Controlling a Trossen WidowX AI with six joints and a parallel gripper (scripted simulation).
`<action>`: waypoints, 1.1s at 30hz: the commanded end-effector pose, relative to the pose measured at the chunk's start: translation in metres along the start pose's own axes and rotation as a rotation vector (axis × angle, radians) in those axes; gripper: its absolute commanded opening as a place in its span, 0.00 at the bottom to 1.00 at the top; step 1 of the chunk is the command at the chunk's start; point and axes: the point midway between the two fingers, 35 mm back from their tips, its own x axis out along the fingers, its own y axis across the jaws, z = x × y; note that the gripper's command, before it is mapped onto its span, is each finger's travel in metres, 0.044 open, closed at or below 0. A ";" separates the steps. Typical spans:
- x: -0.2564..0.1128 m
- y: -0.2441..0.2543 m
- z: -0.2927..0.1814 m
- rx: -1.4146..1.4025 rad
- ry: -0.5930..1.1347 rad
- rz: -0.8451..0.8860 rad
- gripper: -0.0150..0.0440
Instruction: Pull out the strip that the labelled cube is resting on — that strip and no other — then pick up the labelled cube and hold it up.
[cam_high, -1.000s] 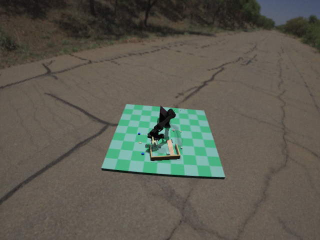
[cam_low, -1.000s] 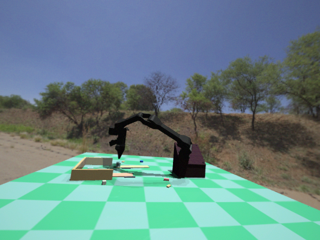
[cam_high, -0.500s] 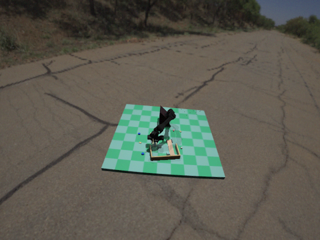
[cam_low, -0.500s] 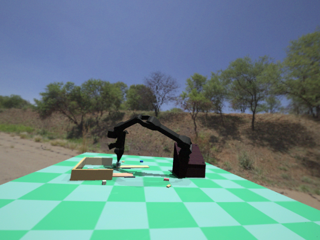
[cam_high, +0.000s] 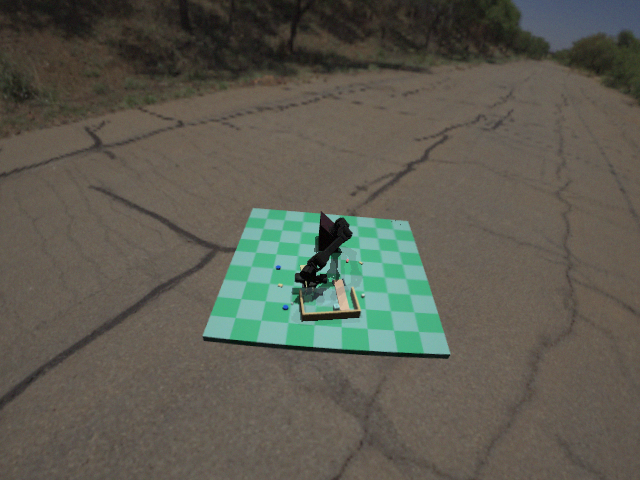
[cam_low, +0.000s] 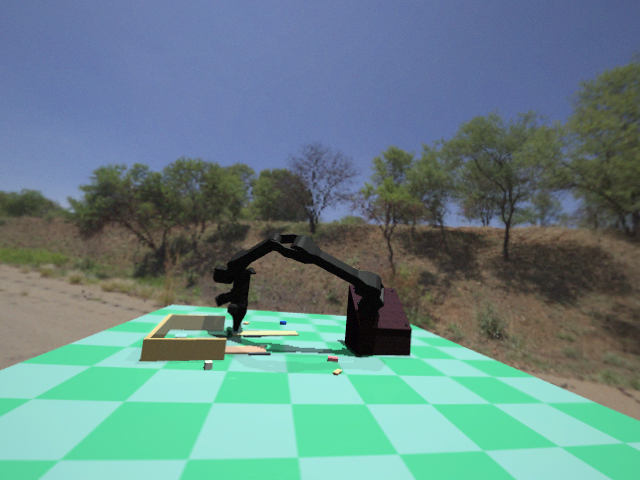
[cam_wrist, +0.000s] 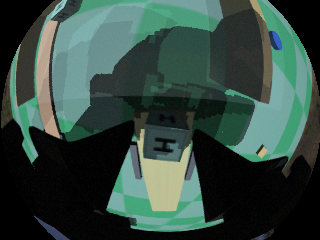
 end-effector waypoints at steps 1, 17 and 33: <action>0.008 -0.001 -0.003 0.010 0.005 0.009 0.68; 0.005 0.000 -0.002 0.003 0.005 0.002 0.39; -0.022 0.009 -0.035 0.009 0.007 0.005 0.25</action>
